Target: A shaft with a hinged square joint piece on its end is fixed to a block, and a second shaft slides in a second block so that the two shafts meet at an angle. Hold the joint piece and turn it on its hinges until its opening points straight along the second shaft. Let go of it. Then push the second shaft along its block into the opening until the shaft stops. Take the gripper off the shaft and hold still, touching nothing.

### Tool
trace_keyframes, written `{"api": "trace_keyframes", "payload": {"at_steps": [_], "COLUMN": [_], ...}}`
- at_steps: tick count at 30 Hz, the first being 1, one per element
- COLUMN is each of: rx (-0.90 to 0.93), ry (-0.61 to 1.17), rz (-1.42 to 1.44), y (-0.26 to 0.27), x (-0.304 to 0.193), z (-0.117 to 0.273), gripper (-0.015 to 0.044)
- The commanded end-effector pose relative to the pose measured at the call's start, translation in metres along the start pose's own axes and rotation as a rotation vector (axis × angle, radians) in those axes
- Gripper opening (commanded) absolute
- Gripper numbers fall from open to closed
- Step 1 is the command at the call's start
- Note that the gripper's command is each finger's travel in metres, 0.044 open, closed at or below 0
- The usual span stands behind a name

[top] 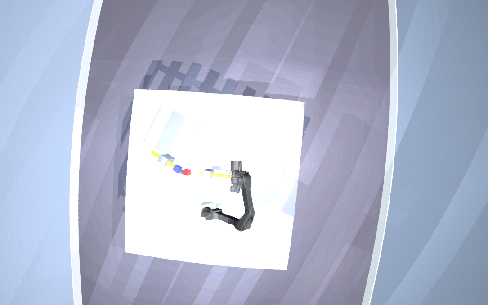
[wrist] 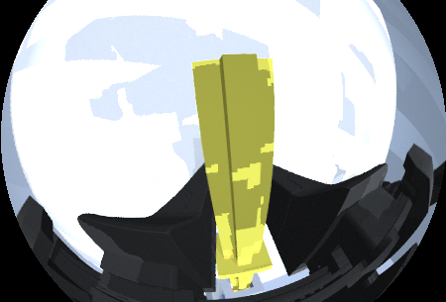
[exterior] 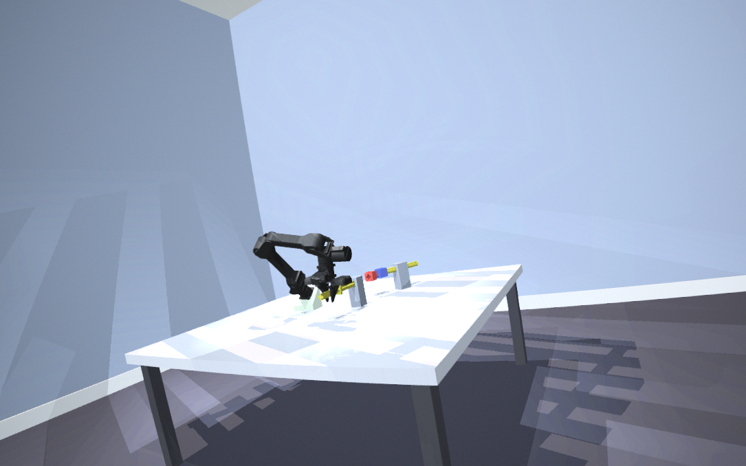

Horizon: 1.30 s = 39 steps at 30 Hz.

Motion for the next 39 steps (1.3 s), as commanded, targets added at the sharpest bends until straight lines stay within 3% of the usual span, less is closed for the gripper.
{"api": "trace_keyframes", "payload": {"at_steps": [1, 8, 16, 39], "rx": [0.032, 0.085, 0.063, 0.086], "ry": [0.005, 0.019, 0.017, 0.021], "rz": [0.004, 0.005, 0.002, 0.005], "y": [-0.001, -0.003, -0.002, -0.011], "x": [0.000, 0.001, 0.001, -0.027], "z": [0.001, 0.001, 0.000, -0.001], "gripper": [0.0067, 0.0067, 0.0000, 0.0000]}}
Point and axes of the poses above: the point midway between the two fingers, 35 mm back from their tips, its own z axis back along the fingers, its own y axis across the jaws, x = y × z, the point moved 4 cm from there along z, back along the fingers, and after that the axes turned 15 degrees about -z, right-handed, at the moved point
